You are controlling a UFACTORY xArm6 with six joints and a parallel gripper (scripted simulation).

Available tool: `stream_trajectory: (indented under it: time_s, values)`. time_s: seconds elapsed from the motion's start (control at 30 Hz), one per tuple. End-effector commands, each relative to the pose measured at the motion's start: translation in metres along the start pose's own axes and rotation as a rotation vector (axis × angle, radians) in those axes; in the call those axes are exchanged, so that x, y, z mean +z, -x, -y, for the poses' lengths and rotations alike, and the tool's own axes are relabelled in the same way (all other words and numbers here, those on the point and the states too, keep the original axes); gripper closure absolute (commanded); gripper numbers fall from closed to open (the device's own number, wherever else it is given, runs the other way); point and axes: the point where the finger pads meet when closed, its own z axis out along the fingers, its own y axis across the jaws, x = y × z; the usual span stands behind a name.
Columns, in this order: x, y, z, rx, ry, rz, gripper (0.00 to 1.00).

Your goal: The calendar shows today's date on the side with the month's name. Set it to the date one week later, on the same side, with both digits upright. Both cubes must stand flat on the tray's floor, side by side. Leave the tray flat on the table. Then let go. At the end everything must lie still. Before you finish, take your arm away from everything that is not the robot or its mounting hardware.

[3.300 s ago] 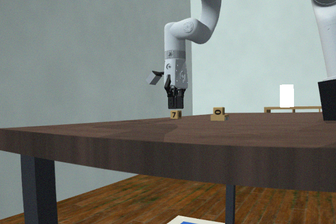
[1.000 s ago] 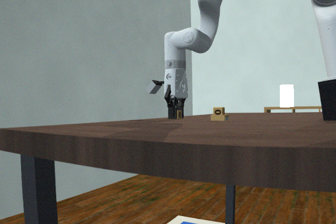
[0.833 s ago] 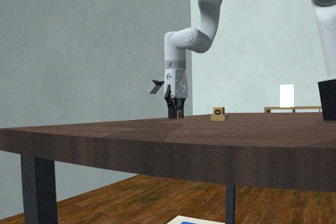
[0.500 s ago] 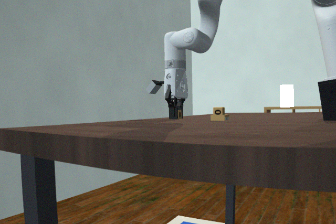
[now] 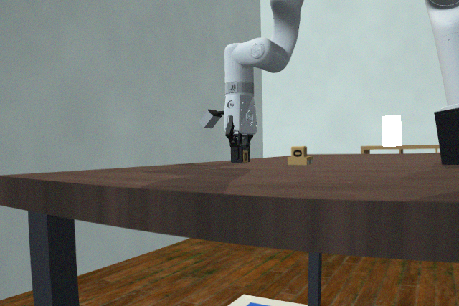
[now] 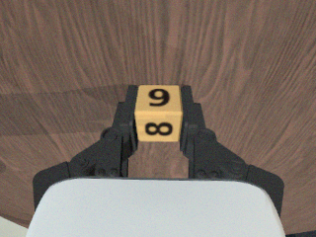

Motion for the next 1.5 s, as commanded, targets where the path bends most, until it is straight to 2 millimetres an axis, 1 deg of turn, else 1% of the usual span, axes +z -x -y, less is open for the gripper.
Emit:
stream_trajectory:
  time_s: [0.0,0.33,0.43,0.53,0.7,0.77,0.9,1.0,1.1,1.4,1.47]
  values:
    - [-0.002,-0.002,0.0,0.0,0.0,-0.004,0.73]
    - [-0.002,-0.002,0.0,0.0,0.0,-0.004,0.73]
    - [-0.008,-0.002,0.0,0.0,0.0,-0.004,0.73]
    - [-0.021,-0.002,0.0,0.0,0.0,-0.004,0.73]
    - [-0.057,-0.002,0.0,0.0,0.0,-0.004,0.73]
    - [-0.057,-0.002,0.0,0.0,0.0,-0.004,0.73]
    - [-0.085,-0.001,0.0,0.0,0.0,-0.004,0.73]
    - [-0.098,-0.001,0.0,0.0,0.0,-0.004,0.73]
    - [-0.102,-0.001,0.0,0.0,0.0,-0.004,0.73]
    - [-0.102,-0.001,0.0,0.0,0.0,-0.004,0.73]
    - [-0.102,0.002,-0.002,0.003,0.0,-0.004,0.73]
